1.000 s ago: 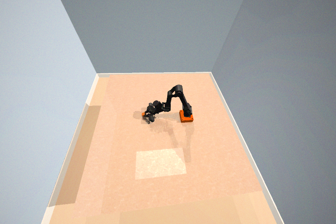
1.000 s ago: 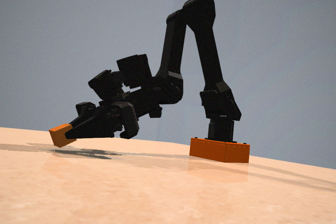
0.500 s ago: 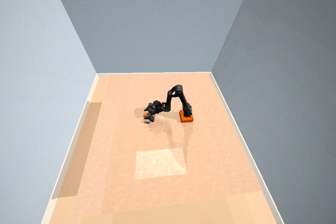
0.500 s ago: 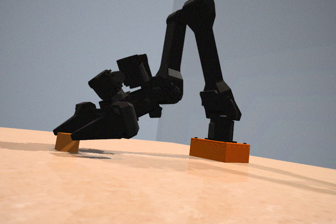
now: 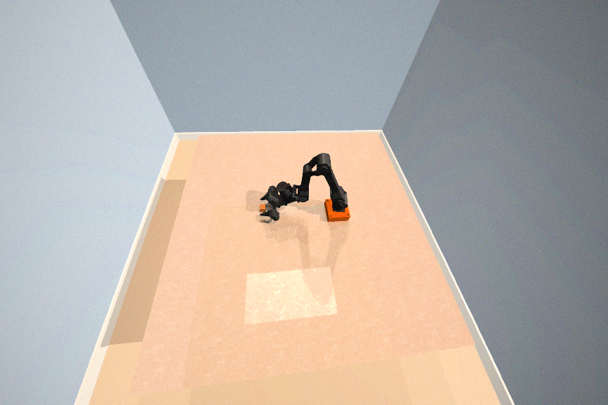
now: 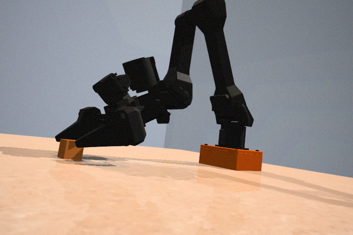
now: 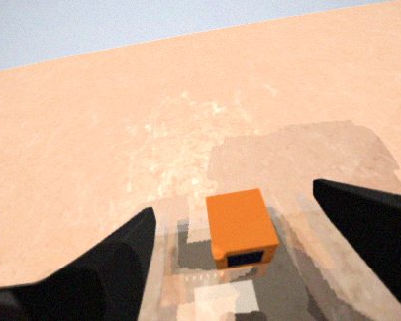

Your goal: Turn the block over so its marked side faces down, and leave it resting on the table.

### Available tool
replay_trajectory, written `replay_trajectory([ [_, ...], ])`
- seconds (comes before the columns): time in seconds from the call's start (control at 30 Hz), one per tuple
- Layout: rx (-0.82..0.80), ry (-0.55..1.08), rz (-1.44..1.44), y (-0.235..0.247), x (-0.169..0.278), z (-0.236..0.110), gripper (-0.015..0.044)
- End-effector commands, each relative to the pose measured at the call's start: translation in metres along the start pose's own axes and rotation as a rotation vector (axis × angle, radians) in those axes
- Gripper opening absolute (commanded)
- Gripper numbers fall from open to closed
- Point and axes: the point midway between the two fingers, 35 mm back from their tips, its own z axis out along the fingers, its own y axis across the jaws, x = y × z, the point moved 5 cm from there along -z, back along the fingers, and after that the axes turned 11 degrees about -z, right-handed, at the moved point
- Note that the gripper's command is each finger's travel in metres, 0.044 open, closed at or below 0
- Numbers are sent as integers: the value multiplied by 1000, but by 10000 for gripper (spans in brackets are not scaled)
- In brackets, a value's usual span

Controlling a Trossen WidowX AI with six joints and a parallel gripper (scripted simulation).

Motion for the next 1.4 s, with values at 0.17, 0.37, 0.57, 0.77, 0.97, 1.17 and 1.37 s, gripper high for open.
replay_trajectory([
  [0.17, -5, -1, 5, 0, 0, 0, 440],
  [0.37, -5, -1, 5, 0, 0, 0, 440],
  [0.57, -5, 2, 4, 0, -1, 0, 440],
  [0.77, -41, 148, -24, -3, -28, 4, 440],
  [0.97, -82, 371, -12, -11, -57, -13, 440],
  [1.17, -110, 533, 3, -15, -78, -44, 440],
  [1.37, -110, 533, 3, -15, -78, -44, 440],
])
